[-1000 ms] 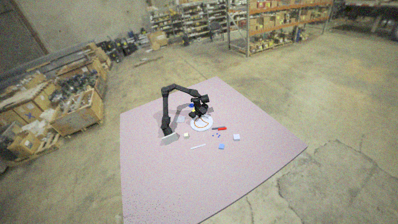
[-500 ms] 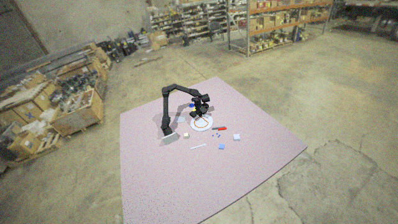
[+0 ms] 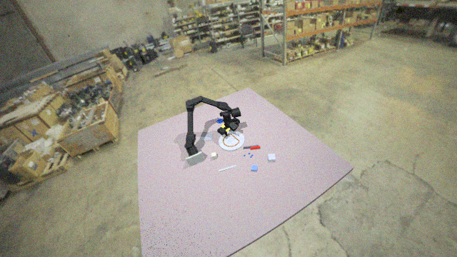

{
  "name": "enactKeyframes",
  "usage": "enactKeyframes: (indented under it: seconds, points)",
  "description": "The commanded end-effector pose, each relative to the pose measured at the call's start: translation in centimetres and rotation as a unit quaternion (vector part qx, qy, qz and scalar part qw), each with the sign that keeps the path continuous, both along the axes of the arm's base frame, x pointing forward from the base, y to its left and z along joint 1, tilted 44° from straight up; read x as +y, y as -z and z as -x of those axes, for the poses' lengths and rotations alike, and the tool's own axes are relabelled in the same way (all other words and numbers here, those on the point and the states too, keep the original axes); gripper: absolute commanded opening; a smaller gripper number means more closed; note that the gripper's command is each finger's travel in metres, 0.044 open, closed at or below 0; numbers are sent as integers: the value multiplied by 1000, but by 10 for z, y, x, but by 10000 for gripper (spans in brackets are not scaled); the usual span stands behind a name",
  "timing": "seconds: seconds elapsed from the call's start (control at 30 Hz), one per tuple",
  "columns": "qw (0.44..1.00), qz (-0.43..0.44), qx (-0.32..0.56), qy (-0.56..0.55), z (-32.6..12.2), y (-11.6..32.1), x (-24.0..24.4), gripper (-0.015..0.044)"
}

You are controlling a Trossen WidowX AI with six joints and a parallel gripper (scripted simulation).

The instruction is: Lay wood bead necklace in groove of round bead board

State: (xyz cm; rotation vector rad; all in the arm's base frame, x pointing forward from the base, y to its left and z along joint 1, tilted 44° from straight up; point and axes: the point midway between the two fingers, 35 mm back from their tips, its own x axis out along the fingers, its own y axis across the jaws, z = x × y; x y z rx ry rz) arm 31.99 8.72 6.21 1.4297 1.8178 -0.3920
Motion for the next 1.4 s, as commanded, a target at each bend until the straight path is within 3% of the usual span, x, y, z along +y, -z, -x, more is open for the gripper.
enactKeyframes:
  seconds: [0.0, 0.67, 0.87, 1.07, 1.37]
  points:
    - [1000, 0, 0, 0, 0, 0, 0, 440]
    - [1000, -2, 0, 0, 0, -3, -3, 440]
    - [981, -13, -133, -140, -8, 3, -15, 282]
    - [897, -28, -302, -321, -17, 12, -33, 125]
    - [660, -48, -513, -547, -28, 26, -60, 120]
